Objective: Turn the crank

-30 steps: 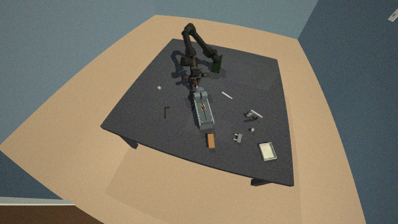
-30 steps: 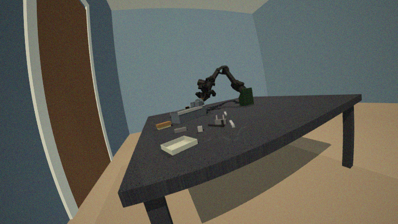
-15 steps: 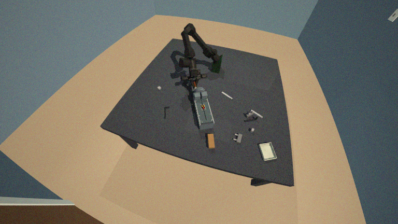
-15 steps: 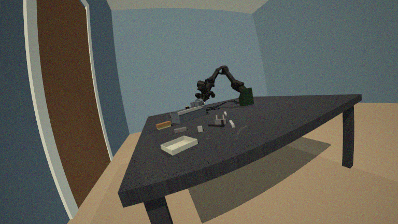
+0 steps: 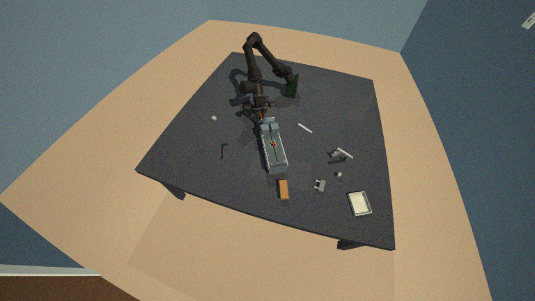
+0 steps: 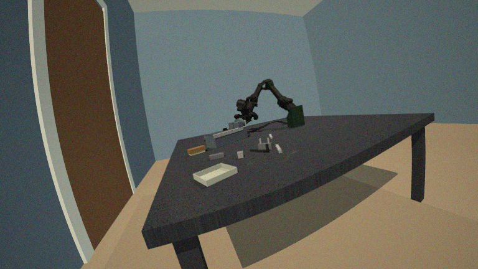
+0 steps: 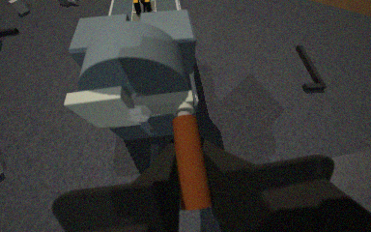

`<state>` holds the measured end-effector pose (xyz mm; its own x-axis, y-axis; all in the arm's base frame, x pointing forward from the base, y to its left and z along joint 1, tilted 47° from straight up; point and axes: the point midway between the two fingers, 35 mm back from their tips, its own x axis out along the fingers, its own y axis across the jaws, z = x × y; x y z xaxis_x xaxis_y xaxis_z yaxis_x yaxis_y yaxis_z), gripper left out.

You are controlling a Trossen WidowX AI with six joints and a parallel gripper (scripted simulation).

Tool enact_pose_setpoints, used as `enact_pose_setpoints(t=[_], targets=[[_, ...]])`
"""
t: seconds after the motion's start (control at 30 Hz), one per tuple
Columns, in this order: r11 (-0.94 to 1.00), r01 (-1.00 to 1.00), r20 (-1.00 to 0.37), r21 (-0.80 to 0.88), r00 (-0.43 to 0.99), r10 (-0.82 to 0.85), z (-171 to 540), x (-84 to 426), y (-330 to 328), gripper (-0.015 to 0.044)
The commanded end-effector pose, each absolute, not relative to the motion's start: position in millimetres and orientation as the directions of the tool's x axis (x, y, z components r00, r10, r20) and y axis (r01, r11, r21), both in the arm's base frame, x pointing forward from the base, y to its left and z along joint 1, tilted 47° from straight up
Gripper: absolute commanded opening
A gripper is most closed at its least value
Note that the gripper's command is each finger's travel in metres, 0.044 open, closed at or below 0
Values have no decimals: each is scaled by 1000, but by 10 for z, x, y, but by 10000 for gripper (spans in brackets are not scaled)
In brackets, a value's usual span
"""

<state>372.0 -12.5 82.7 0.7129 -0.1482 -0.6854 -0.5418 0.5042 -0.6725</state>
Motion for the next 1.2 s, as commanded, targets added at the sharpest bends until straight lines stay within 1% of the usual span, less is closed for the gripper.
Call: enact_pose_setpoints(t=[0.0, 1.17], targets=[[508, -538, -687, -672, 710, -157, 762, 3741, -196, 0], [508, -539, -687, -672, 709, -157, 510, 3691, -254, 0]])
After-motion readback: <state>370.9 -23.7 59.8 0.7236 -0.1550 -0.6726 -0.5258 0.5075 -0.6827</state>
